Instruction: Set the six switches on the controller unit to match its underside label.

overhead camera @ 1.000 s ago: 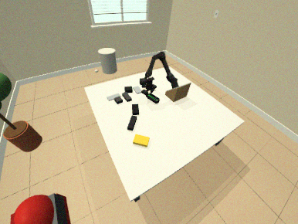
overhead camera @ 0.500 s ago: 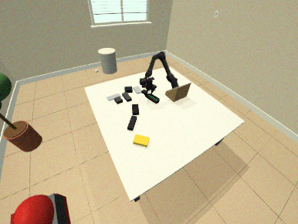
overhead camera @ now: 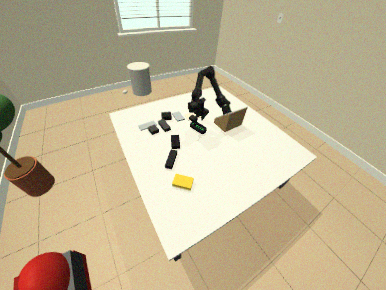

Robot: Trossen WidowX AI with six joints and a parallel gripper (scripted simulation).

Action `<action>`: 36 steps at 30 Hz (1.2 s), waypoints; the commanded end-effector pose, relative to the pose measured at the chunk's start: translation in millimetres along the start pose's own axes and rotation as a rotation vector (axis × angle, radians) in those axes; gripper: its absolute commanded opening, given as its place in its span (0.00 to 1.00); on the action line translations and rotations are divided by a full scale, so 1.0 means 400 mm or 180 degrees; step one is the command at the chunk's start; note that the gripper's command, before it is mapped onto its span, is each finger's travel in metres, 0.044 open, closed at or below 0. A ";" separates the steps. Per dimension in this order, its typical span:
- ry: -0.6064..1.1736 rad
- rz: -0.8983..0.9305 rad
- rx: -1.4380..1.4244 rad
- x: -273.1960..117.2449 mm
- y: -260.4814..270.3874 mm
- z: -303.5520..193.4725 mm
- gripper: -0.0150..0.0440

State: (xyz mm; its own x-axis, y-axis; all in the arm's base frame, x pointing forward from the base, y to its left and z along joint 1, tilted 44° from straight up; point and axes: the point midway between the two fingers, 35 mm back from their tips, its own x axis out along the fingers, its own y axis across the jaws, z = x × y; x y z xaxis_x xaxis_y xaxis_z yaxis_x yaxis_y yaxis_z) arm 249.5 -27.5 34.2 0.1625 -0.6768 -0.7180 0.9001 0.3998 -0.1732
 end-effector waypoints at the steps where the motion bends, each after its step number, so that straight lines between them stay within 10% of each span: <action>1: -0.0007 -0.0018 0.0015 -0.001 -0.004 -0.002 1.00; 36: 0.0022 -0.0007 0.0017 0.006 0.001 -0.148 1.00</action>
State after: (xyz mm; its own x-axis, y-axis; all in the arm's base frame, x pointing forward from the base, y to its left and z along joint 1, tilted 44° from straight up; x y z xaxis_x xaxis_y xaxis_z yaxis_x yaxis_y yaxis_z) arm 225.6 10.2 -4.4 0.1555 -0.6717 -0.7243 0.9047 0.3912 -0.1685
